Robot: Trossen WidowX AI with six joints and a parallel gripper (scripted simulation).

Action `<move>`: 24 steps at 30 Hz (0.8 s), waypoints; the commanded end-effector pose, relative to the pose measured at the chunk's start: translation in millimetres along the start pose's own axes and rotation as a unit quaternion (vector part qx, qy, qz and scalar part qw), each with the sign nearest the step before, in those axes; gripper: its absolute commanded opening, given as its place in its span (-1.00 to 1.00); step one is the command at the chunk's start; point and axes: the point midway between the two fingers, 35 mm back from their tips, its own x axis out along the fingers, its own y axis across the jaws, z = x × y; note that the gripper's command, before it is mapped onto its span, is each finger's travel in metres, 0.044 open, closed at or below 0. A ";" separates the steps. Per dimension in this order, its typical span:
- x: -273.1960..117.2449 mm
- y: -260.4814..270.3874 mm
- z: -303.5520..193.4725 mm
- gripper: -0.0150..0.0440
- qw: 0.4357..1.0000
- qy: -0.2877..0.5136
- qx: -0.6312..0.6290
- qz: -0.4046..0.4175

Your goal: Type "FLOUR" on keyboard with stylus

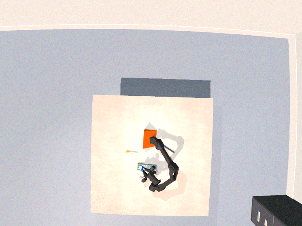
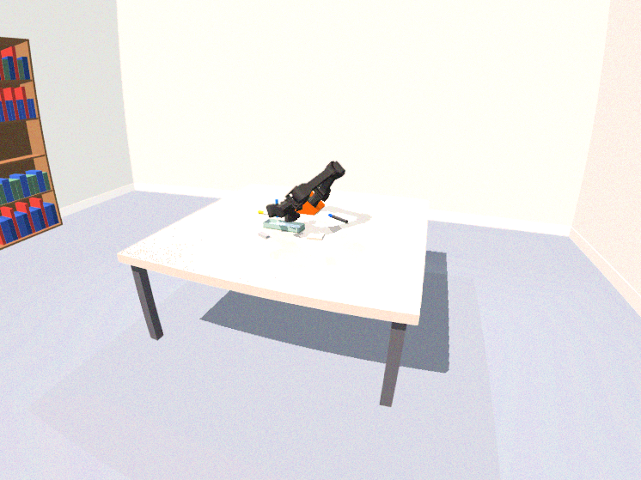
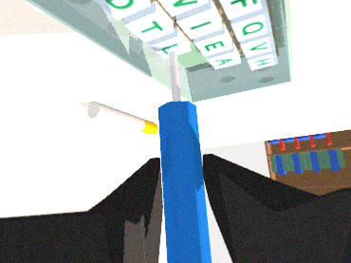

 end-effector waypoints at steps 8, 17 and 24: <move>3.3 0.2 4.6 -0.22 1.000 -0.001 0.002 0.002; 3.3 0.2 4.5 -0.22 1.000 -0.001 0.002 0.002; 1.0 0.0 0.8 -0.22 1.000 -0.001 0.002 0.002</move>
